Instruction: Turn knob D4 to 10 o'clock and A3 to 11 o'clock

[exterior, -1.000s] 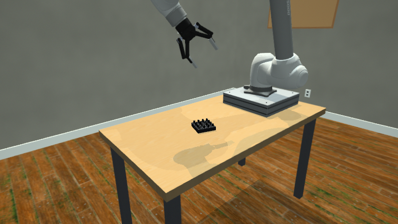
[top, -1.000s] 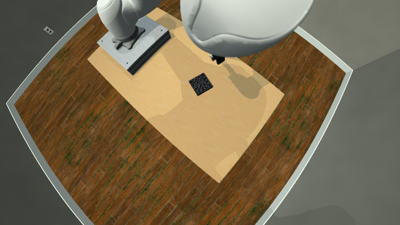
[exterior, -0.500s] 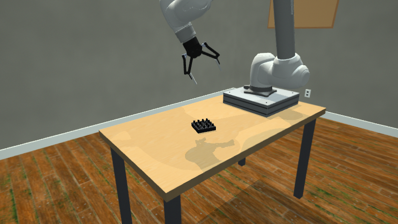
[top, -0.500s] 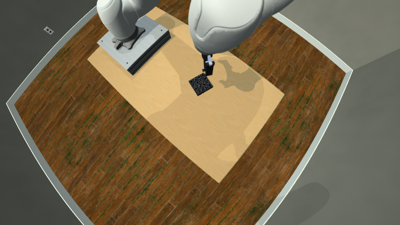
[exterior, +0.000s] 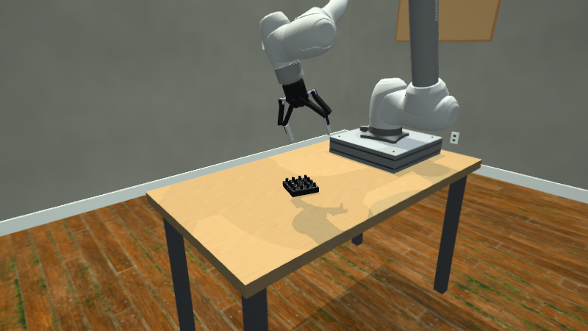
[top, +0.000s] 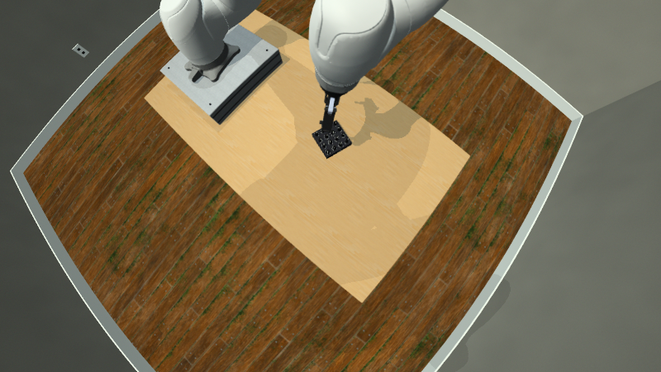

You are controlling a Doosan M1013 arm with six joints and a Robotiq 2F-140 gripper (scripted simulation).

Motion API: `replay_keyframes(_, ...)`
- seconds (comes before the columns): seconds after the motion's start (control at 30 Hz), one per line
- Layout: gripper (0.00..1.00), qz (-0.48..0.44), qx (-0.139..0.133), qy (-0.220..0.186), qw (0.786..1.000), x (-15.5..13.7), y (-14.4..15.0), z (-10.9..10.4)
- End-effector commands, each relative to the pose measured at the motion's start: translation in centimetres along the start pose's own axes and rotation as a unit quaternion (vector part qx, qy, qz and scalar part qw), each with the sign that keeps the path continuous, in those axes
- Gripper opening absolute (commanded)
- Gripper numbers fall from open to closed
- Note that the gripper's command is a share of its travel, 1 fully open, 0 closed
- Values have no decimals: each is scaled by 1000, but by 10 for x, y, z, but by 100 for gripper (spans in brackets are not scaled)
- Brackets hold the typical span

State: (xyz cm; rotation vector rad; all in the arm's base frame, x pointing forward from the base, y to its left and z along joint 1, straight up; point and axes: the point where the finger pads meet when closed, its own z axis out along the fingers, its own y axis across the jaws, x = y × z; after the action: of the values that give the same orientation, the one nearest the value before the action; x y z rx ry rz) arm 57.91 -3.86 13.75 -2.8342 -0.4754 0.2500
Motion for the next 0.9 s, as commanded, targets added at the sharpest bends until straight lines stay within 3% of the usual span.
replay_keyframes(0.0,100,67,-34,10,997,0,5,27)
replay_keyframes(0.07,100,67,-34,10,997,0,5,27)
replay_keyframes(0.13,100,117,-55,22,991,-2,8,48)
replay_keyframes(0.47,100,220,-93,61,969,-6,13,90)
replay_keyframes(0.87,100,298,-113,103,942,-11,12,121)
